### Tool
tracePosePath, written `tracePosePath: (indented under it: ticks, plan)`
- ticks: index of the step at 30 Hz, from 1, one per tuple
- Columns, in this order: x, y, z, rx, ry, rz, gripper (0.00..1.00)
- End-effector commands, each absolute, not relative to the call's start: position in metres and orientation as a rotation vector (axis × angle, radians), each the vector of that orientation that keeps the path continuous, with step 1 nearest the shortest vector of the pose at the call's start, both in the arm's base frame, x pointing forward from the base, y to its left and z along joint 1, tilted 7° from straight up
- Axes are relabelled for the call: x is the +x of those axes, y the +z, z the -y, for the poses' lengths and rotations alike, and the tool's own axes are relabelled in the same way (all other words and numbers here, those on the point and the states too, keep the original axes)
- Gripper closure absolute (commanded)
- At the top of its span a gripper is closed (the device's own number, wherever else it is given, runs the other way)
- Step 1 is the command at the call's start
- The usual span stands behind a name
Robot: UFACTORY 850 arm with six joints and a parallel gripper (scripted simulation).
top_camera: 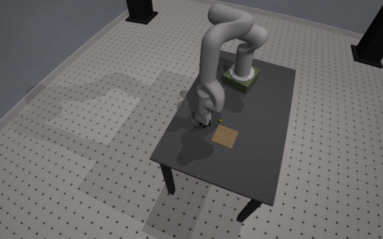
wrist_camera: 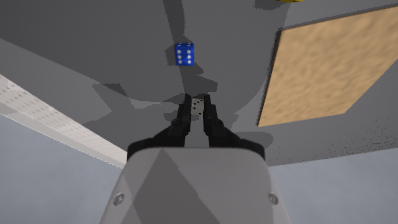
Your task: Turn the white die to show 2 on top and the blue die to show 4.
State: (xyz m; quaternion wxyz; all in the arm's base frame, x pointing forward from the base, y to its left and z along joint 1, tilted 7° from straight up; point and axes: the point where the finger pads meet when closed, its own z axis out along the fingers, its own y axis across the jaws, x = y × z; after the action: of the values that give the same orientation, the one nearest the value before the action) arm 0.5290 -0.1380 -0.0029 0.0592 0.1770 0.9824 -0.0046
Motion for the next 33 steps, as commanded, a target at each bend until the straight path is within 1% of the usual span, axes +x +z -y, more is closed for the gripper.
tracePosePath:
  ticks: [1,7,9,15,29,30,32,33]
  plan:
    - [0.529,0.010,0.138,0.536,-0.020,-2.973,0.89]
    - [0.524,0.052,0.136,0.536,-0.020,-2.973,0.89]
    - [0.524,0.052,0.136,0.536,-0.020,-2.973,0.89]
    - [0.520,0.088,0.135,0.536,-0.020,-2.973,0.89]
    - [0.519,0.094,0.133,0.529,-0.020,-2.974,0.89]
    - [0.520,0.094,0.123,0.491,-0.023,-2.982,0.89]
    - [0.524,0.094,0.071,0.300,-0.035,-3.010,0.89]
    - [0.524,0.094,0.071,0.300,-0.035,-3.010,0.89]
